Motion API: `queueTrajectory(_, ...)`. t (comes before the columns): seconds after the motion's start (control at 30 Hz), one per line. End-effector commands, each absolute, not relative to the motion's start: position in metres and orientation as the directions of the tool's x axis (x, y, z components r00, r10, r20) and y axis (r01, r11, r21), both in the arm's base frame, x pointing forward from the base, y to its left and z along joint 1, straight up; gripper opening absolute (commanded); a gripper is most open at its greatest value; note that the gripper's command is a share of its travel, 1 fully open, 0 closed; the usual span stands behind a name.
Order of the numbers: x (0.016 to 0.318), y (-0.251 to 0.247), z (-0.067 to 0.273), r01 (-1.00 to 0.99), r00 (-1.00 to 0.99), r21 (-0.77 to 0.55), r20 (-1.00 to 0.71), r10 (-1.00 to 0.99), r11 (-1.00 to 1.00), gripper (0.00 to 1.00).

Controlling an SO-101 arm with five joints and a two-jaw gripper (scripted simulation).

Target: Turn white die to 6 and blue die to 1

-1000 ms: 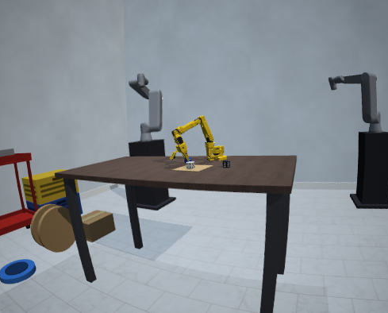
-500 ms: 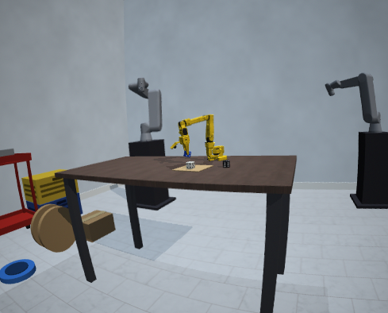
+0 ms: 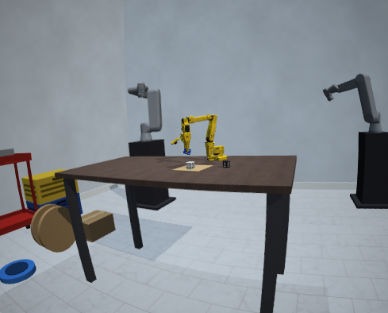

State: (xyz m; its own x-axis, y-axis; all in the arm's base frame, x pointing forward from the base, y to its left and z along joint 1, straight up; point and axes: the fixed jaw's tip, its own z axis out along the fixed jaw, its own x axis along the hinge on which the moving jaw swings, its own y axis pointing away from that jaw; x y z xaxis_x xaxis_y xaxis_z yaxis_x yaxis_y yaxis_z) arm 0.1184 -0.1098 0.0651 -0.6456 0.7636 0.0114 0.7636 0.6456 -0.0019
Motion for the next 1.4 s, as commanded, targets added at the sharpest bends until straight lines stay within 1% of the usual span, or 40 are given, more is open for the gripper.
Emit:
queueTrajectory(0.0,0.122,-0.111,0.07,0.761,-0.648,0.003,-0.033,0.761,0.648,0.0)
queueTrajectory(0.57,0.123,-0.112,0.07,0.761,-0.647,0.005,-0.056,0.76,0.649,0.0)
queueTrajectory(0.7,0.126,-0.115,0.069,0.76,-0.645,0.009,-0.117,0.755,0.65,0.0)
queueTrajectory(0.87,0.13,-0.12,0.067,0.757,-0.633,0.016,-0.231,0.739,0.653,0.0)
queueTrajectory(0.93,0.13,-0.12,0.067,0.757,-0.633,0.016,-0.231,0.739,0.653,0.0)
queueTrajectory(1.17,0.136,-0.127,0.067,0.752,-0.604,0.024,-0.376,0.703,0.658,0.0)
queueTrajectory(1.37,0.138,-0.129,0.067,0.751,-0.591,0.025,-0.42,0.689,0.66,0.0)
